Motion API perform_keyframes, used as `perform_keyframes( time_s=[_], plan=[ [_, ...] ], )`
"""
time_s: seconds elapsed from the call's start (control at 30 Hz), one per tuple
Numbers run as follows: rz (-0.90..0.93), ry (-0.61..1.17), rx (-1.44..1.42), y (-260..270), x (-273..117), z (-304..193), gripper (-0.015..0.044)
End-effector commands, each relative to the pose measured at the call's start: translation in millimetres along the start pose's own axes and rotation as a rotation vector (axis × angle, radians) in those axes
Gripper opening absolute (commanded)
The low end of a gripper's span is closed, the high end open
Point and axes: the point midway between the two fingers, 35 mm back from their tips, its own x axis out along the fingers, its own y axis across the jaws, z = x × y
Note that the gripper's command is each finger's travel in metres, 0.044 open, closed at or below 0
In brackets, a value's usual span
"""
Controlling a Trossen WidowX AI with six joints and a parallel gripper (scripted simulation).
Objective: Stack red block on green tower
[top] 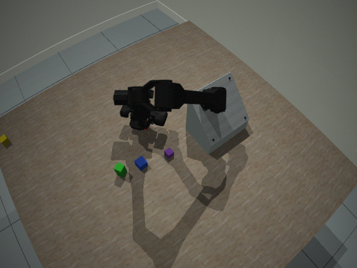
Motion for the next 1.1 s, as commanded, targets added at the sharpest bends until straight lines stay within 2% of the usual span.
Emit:
perform_keyframes(
  time_s=[0.0, 0.03, 0.9, 1.07],
  plan=[
    [0.002, -0.001, 0.003, 0, -1, 0, 0.0026],
    [0.002, -0.001, 0.003, 0, -2, 0, 0.0000],
    [-0.004, 0.004, 0.003, -2, -113, -1, 0.0000],
    [-0.004, 0.004, 0.004, -2, -118, -1, 0.0000]
  ],
)
